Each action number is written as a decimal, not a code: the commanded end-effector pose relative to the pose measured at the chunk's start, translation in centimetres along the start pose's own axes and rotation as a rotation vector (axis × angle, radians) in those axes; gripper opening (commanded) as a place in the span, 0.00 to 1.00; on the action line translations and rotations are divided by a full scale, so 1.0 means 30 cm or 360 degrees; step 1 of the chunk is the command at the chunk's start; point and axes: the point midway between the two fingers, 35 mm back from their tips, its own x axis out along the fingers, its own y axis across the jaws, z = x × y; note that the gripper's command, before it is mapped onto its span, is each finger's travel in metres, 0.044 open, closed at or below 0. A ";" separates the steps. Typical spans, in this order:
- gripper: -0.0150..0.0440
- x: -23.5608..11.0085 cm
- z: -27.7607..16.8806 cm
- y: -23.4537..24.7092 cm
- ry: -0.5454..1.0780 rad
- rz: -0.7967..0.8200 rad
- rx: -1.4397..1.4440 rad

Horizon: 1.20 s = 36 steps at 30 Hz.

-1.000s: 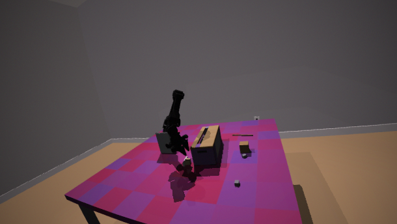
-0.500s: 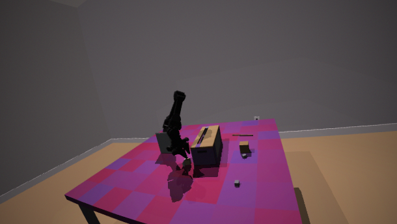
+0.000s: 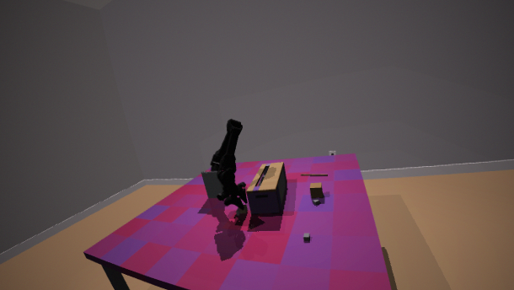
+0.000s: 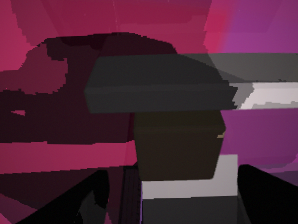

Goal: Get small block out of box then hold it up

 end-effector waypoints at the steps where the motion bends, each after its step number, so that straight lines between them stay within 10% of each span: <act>1: 0.74 0.024 0.014 -0.005 0.0003 -0.0011 0.0014; 12: 0.74 0.068 0.034 -0.009 0.0004 -0.0015 0.0013; 25: 0.26 0.058 0.029 -0.007 0.0004 -0.0013 0.0013; 36: 0.25 -0.121 -0.049 -0.001 -0.0002 -0.0006 0.0006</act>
